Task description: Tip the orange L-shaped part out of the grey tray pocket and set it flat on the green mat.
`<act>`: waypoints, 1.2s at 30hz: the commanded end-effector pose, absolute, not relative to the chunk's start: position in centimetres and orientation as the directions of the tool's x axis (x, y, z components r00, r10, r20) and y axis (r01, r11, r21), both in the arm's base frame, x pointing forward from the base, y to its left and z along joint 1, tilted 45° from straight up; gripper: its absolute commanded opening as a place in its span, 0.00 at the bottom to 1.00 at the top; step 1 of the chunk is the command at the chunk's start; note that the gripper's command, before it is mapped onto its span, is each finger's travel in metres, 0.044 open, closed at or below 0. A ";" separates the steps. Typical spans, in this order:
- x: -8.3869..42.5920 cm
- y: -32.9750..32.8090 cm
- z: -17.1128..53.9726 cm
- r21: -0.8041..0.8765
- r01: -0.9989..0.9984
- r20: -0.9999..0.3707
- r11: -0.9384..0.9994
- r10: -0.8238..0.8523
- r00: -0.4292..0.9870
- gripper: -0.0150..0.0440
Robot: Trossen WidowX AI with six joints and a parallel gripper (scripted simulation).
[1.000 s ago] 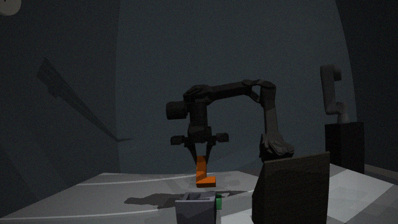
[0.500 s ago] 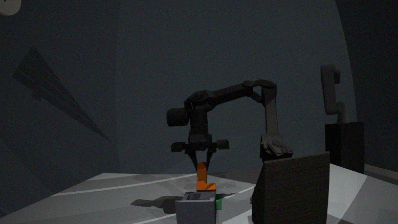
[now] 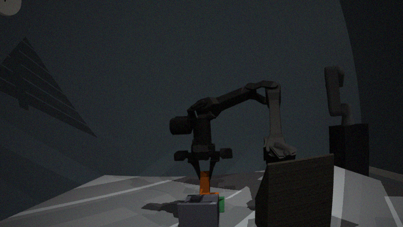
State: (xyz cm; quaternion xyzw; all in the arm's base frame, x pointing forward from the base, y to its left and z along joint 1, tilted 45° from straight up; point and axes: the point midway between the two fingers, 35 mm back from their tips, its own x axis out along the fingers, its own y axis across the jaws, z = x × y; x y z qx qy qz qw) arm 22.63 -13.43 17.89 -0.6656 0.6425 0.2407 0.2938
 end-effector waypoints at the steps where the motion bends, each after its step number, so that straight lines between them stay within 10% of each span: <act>1: 22.6 -13.9 17.4 -0.082 -0.997 -0.700 -0.003 -0.712 0.060 0.25; 13: 22.6 -14.4 17.0 -0.081 -0.997 -0.697 0.000 -0.715 0.057 0.25; 28: 22.7 -11.2 19.8 -0.080 -0.997 -0.707 0.000 -0.705 0.057 0.92; 36: 22.1 -8.1 23.0 -0.079 -0.997 -0.702 -0.003 -0.710 0.058 0.93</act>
